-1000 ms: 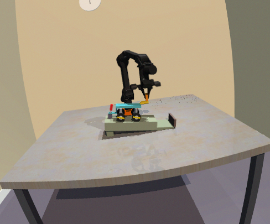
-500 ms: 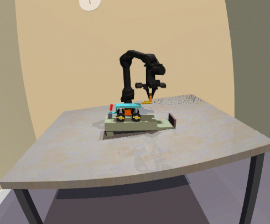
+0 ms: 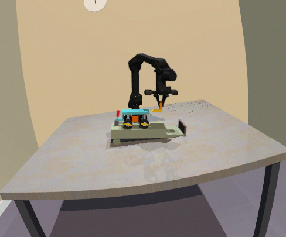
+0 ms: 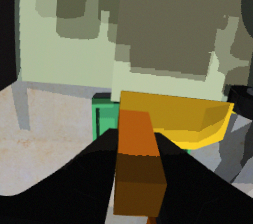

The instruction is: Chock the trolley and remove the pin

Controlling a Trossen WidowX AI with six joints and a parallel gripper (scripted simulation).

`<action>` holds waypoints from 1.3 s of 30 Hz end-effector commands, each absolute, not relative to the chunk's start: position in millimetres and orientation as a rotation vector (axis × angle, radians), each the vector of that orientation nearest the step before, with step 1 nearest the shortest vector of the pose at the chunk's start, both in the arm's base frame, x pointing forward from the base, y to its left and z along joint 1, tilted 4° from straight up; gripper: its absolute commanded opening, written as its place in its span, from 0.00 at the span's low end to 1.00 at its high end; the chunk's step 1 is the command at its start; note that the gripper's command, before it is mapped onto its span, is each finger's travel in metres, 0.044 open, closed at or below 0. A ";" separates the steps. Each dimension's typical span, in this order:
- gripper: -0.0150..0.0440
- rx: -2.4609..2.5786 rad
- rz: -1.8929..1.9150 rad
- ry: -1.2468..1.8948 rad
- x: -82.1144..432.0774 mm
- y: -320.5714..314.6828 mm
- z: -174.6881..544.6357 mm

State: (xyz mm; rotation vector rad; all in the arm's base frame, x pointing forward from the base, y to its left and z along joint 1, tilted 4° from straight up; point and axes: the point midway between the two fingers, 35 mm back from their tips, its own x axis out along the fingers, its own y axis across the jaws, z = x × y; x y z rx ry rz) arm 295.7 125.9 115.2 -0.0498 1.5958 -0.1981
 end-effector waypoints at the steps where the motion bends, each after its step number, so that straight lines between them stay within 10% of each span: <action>1: 0.25 -0.059 -0.197 1.599 295.4 124.0 106.1; 39: 0.25 -0.060 -0.199 1.599 293.4 103.1 57.2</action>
